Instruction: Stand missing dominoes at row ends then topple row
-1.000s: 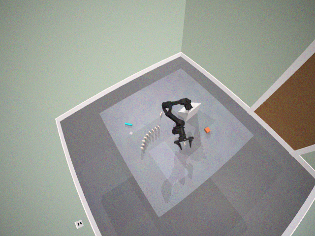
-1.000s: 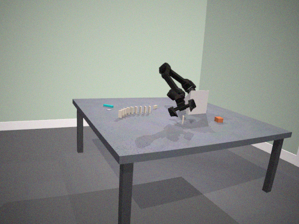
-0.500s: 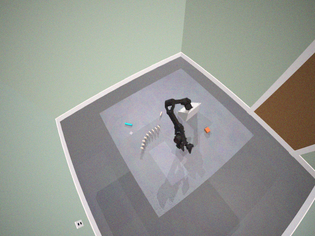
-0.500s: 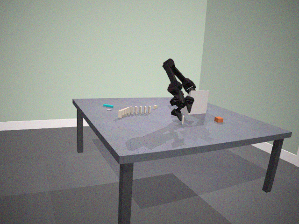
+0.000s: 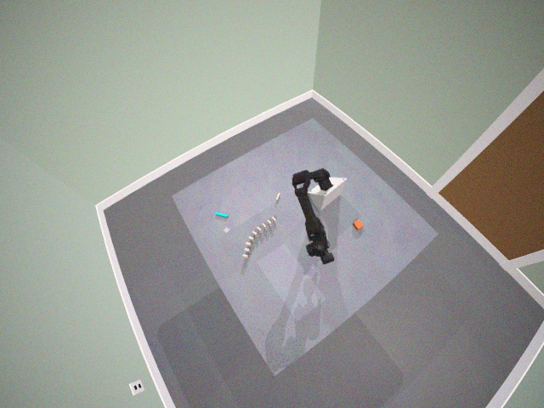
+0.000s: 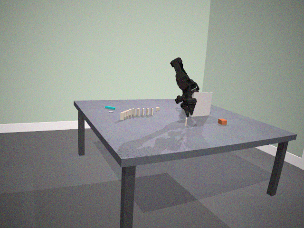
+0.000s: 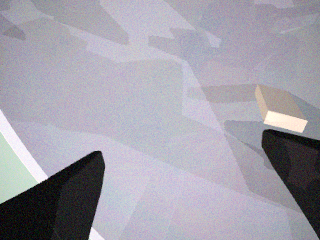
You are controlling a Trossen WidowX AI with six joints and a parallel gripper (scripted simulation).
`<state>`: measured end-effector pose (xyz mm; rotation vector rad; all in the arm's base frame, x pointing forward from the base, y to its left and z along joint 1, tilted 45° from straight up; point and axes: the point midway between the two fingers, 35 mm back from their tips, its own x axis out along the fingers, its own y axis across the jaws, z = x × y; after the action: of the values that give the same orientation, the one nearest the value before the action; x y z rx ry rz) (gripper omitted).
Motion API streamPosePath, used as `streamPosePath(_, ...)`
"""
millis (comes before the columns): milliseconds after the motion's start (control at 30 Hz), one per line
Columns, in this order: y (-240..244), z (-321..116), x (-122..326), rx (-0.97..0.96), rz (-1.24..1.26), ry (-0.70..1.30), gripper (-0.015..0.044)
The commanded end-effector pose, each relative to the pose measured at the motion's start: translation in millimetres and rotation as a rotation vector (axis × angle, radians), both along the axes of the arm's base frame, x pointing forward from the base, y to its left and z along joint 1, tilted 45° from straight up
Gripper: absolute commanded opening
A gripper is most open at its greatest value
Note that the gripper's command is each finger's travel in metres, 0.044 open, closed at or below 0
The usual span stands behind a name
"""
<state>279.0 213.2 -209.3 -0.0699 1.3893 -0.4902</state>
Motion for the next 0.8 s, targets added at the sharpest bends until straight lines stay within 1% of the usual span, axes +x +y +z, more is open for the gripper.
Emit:
streamPosePath(0, -10, 49, -19, -0.358, -0.223, -0.148, 0.044)
streamPosePath(467, -11, 47, -19, -0.358, -0.223, -0.148, 0.044)
streamPosePath(633, -50, 8, -12, -0.359, -0.223, -0.149, 0.044)
streamPosePath(767, -56, 3, -12, -0.36, -0.223, -0.149, 0.044)
